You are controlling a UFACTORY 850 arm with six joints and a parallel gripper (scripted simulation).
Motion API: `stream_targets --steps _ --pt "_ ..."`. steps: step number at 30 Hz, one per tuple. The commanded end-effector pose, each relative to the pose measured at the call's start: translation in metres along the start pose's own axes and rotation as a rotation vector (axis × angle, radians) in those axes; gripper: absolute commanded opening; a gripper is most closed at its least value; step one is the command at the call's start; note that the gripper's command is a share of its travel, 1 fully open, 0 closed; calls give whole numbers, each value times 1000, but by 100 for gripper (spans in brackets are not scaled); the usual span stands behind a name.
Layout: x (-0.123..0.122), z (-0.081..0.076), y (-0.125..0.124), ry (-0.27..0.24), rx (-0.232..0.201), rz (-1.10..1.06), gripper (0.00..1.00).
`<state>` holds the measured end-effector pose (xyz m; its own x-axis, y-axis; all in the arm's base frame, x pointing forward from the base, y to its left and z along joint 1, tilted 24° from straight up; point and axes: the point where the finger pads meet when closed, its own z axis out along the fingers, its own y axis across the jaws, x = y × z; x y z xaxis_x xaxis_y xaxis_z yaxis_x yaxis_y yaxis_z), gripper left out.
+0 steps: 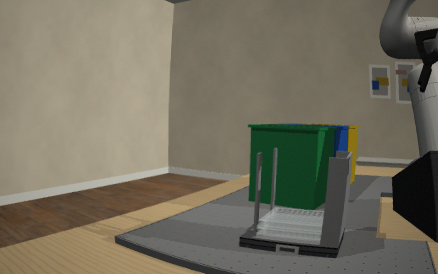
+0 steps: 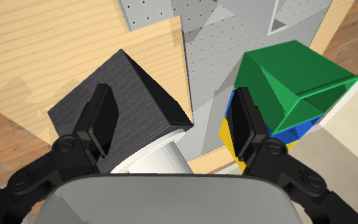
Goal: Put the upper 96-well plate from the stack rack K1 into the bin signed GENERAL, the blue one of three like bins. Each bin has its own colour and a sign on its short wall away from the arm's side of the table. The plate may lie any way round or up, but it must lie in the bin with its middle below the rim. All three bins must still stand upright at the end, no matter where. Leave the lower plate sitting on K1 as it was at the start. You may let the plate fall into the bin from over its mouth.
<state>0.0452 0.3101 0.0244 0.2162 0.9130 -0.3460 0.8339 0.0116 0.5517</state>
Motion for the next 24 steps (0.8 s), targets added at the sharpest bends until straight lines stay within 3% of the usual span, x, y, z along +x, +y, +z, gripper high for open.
stream_targets --steps 1,17,24 --pt "1 -1 0 1 1 1 100" --pt "1 -1 0 1 1 1 100" --pt "15 4 25 -28 66 195 100"
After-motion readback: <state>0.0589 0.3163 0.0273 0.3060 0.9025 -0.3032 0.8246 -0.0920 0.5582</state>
